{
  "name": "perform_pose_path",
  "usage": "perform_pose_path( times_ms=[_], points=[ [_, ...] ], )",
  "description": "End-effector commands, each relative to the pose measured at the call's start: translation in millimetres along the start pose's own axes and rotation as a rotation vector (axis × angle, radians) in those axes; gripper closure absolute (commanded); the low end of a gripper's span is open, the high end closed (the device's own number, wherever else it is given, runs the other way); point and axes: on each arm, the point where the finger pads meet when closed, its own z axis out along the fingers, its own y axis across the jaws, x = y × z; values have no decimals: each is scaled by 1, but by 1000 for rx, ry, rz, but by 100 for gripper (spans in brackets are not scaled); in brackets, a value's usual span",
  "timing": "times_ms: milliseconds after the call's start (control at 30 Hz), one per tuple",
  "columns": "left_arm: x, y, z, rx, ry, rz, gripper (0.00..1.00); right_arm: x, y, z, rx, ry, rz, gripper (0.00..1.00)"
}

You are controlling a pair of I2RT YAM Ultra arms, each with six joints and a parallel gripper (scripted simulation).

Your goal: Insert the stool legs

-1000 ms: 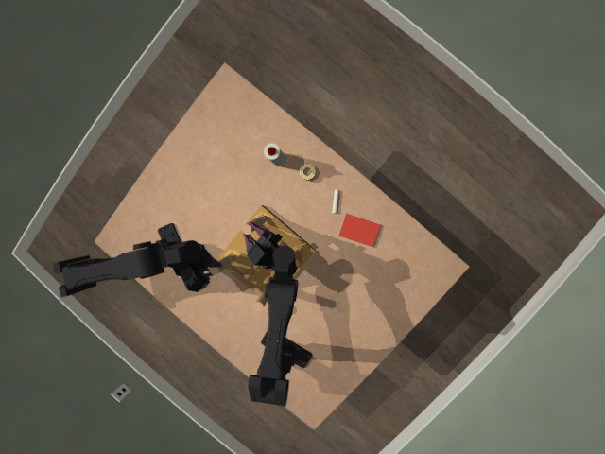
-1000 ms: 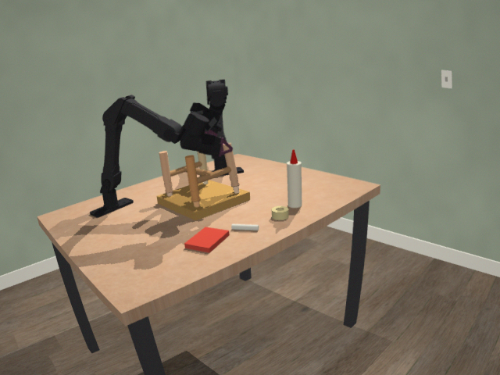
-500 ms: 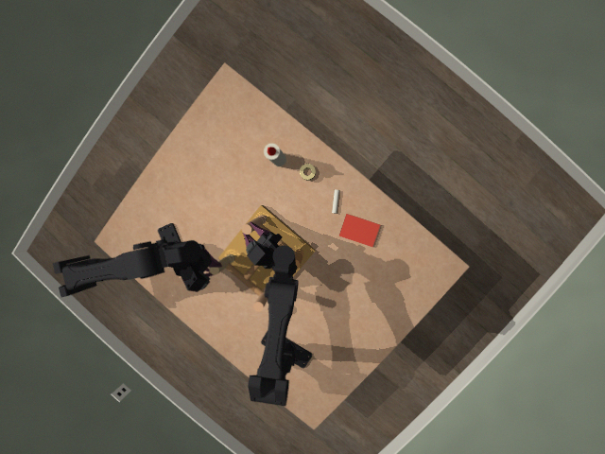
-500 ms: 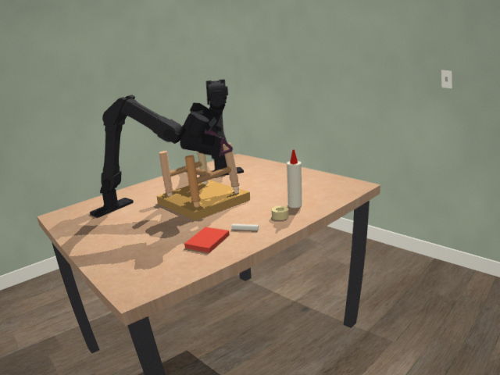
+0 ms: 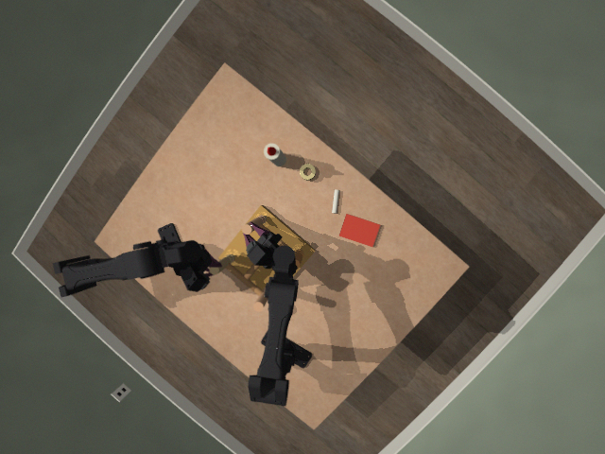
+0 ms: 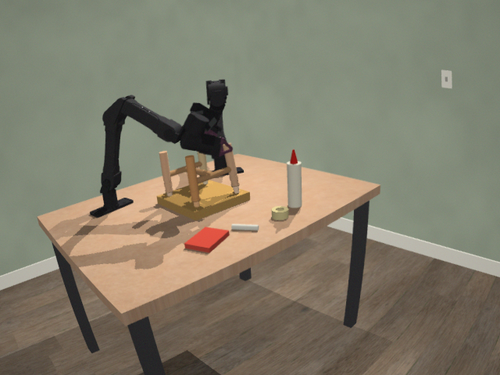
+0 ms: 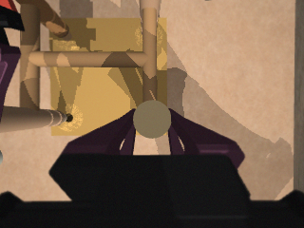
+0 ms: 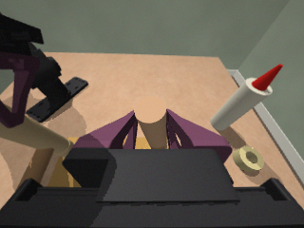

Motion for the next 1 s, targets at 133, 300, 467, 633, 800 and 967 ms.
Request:
perform_pose_path(
  times_ms=[133, 300, 467, 633, 800, 967],
  points=[
    [18, -61, 1, 246, 45, -85, 72, 2, -55, -13, 197, 25, 3, 72],
    [19, -67, 0, 261, 46, -91, 72, 3, -63, -15, 220, 30, -4, 72],
    [20, -74, -1, 262, 43, -91, 72, 3, -74, -18, 252, 30, -11, 72],
    [21, -80, -3, 252, 39, -91, 72, 4, -83, -21, 282, 32, -17, 72],
    [22, -85, -4, 245, 37, -91, 72, 4, -87, -22, 301, 31, -22, 72],
    [14, -2, 11, -15, 58, -47, 72, 18, 14, 10, -66, 20, 119, 31]
  ],
)
